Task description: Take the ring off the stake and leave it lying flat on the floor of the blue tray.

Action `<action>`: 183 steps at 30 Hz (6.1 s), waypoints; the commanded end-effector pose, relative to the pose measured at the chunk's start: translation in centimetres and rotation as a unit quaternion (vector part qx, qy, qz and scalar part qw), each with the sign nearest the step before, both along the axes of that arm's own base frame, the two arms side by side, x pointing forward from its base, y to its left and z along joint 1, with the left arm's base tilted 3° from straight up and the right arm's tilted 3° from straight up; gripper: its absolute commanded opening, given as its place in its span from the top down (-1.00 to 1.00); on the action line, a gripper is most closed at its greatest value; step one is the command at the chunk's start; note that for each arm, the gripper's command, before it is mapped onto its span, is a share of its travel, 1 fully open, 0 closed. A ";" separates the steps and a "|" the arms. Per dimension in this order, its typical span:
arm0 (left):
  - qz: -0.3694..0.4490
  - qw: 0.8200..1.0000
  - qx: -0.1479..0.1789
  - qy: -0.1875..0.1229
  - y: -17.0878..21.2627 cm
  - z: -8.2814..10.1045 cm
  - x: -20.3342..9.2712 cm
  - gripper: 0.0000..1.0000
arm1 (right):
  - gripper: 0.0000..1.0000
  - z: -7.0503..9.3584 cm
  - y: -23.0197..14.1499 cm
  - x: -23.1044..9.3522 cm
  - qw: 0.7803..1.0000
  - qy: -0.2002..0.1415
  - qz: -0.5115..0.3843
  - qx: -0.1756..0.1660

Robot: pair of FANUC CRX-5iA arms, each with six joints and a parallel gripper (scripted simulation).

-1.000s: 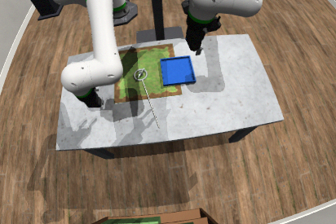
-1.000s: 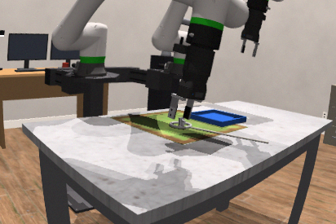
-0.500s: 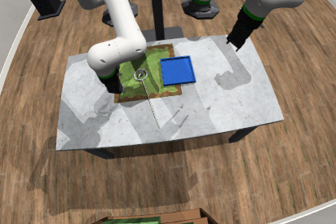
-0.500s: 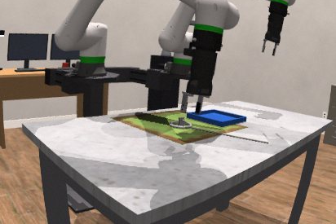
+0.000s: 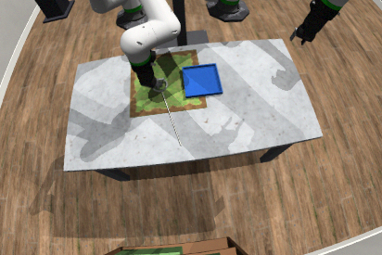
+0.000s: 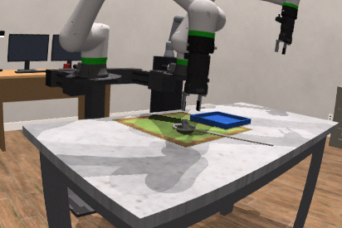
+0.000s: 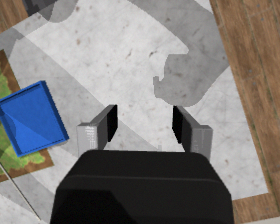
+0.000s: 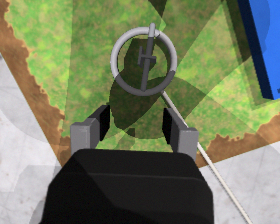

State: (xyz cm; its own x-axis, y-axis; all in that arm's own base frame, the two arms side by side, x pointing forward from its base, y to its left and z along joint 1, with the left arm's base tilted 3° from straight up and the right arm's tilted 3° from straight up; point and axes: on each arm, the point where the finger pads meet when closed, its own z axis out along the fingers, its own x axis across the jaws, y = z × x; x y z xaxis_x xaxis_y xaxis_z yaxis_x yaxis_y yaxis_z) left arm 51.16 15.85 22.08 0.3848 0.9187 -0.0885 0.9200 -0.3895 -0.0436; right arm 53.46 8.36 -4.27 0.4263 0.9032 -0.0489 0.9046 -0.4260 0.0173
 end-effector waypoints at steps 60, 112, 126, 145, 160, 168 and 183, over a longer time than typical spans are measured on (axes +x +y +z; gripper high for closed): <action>0.825 0.562 0.061 -0.005 31.3 8.3 -50.0 -1.00 | -1.00 -0.7 3.1 -4.9 0.999 -0.017 -0.047 0.008; 0.827 0.559 0.061 -0.005 31.3 8.3 -50.2 -1.00 | 1.00 -0.7 4.5 -4.4 0.977 -0.024 -0.210 0.010; 0.827 0.559 0.061 -0.005 31.3 8.3 -50.2 -1.00 | 1.00 -0.8 7.5 -2.1 0.869 -0.026 -0.494 0.025; 0.827 0.559 0.061 -0.005 31.3 8.3 -50.2 -1.00 | 1.00 -0.8 7.8 -1.7 0.672 -0.043 -0.739 0.012; 0.827 0.559 0.061 -0.005 31.3 8.3 -50.2 -1.00 | 1.00 -0.8 7.8 -1.7 0.672 -0.043 -0.739 0.012; 0.827 0.559 0.061 -0.005 31.3 8.3 -50.2 -1.00 | 1.00 -0.8 7.8 -1.7 0.672 -0.043 -0.739 0.012; 0.827 0.559 0.061 -0.005 31.3 8.3 -50.2 -1.00 | 1.00 -1.5 7.8 -1.7 0.672 -0.043 -0.739 0.012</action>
